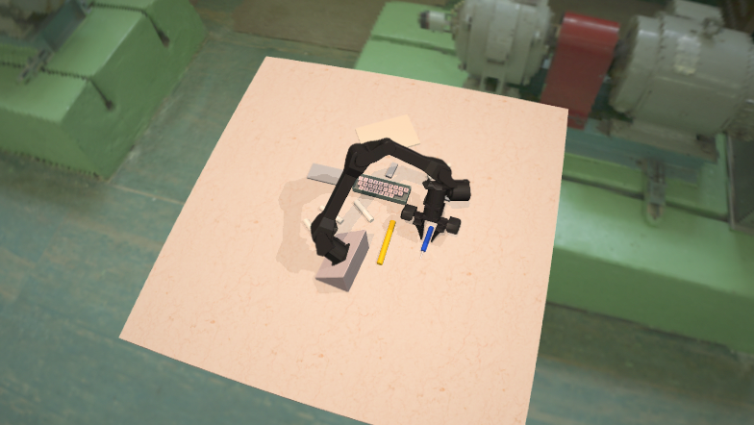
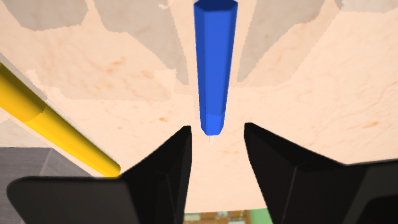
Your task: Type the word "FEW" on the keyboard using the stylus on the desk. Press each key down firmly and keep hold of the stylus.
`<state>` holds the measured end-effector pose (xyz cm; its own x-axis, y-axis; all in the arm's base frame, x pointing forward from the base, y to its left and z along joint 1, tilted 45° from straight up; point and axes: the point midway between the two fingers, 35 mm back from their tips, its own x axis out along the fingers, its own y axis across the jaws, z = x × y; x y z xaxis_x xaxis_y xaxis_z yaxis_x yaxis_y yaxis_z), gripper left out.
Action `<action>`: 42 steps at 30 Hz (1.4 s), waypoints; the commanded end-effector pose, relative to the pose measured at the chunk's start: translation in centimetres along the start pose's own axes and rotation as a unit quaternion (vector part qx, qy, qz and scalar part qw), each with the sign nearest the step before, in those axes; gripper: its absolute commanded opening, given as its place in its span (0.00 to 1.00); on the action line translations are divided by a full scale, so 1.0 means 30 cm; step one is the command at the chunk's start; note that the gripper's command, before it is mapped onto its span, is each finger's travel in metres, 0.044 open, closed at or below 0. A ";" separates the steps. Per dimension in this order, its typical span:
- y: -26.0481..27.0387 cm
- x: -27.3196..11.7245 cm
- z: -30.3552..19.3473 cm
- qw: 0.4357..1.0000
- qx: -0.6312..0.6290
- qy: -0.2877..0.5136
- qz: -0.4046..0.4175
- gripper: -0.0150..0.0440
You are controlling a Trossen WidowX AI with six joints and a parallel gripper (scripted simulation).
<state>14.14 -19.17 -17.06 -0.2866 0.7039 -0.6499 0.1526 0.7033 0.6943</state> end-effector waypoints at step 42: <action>0.002 0.064 0.037 1.000 -0.001 0.000 0.001 0.25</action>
<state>14.65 -17.65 -18.61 -0.2876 0.7054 -0.6479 0.1521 0.7015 0.6962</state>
